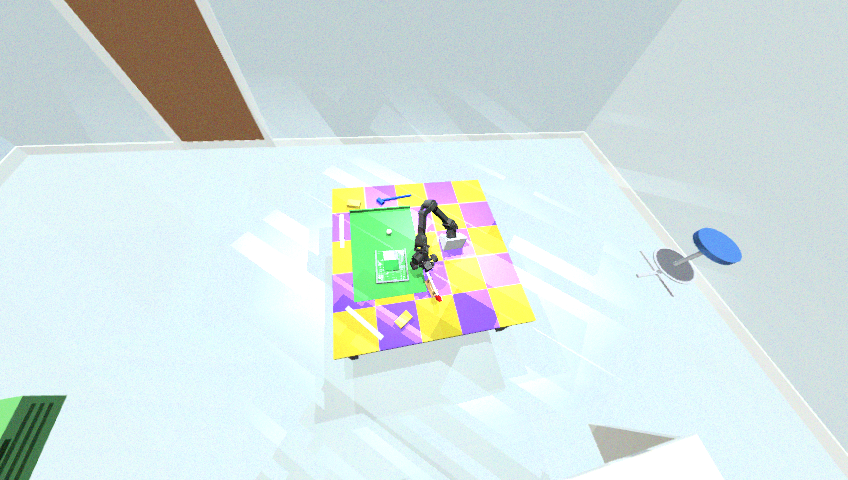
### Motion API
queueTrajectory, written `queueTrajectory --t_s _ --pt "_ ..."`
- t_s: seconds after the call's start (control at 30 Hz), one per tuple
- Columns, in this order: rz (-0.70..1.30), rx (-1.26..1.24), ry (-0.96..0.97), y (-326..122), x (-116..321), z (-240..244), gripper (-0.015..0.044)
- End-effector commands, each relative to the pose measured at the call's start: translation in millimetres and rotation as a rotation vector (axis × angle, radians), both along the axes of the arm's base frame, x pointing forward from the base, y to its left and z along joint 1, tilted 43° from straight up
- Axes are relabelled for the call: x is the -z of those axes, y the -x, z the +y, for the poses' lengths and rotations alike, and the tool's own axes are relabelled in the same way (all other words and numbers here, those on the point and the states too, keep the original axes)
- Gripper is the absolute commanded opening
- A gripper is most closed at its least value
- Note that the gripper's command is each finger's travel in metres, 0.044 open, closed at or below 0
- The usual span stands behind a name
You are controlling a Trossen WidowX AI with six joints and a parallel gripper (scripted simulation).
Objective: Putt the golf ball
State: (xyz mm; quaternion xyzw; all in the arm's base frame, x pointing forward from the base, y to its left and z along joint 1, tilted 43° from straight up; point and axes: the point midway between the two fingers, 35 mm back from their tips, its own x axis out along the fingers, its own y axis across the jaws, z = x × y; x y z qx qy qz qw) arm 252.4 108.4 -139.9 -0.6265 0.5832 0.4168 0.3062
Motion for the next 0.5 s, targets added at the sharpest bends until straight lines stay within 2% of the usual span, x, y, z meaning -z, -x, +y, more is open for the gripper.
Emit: queueTrajectory --t_s 0.0,0.27,0.47 --pt "-0.004 -0.003 -0.019 -3 -15 20 0.0" --pt "-0.002 -0.003 -0.02 1 -62 61 0.0" --pt "-0.033 0.026 -0.017 -5 -69 55 0.0"
